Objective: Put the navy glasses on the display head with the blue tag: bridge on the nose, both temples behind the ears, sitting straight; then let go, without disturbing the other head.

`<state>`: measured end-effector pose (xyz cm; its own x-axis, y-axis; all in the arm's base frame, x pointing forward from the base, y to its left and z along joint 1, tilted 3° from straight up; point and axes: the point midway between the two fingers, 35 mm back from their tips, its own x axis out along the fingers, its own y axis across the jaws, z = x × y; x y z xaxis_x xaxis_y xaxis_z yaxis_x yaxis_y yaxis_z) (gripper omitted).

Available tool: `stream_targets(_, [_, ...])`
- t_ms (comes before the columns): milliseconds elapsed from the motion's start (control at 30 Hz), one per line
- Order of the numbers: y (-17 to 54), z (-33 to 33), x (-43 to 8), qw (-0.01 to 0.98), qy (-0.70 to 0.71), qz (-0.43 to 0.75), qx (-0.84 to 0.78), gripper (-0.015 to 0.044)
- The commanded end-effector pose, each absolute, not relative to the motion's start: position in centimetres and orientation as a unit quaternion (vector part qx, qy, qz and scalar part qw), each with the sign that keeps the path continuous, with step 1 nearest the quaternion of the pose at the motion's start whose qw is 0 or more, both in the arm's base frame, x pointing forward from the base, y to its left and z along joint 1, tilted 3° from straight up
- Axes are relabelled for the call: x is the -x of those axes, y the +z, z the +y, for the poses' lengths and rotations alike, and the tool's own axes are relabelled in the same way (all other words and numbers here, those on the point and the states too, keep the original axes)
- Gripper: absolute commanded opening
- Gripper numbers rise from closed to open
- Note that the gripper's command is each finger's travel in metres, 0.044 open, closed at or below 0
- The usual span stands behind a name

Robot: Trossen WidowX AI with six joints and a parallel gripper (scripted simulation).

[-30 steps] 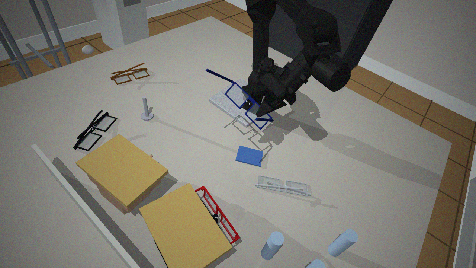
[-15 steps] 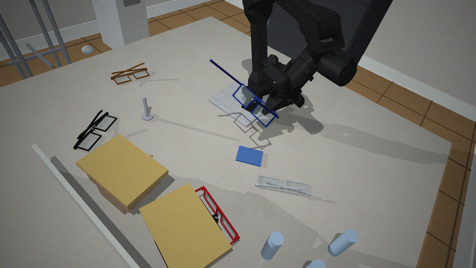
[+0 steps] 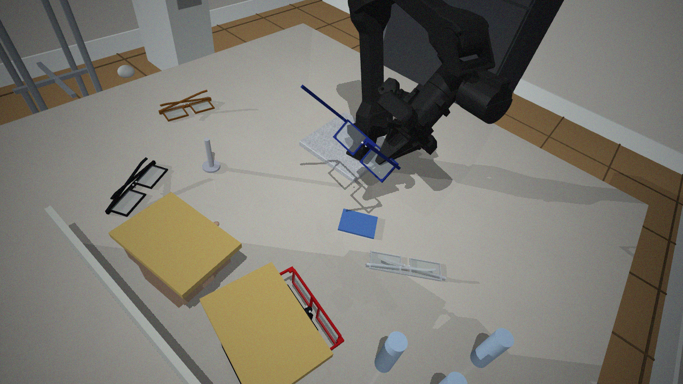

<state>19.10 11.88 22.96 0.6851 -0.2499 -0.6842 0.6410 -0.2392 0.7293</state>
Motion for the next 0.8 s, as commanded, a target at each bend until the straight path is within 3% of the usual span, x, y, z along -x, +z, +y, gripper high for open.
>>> stream_targets(0, [22.9,11.9,-19.1,0.602,-0.371,0.142,-0.693,0.0000])
stream_targets(767, [20.3,7.7,-21.4,0.611,-0.479,0.208,-0.595,0.0000])
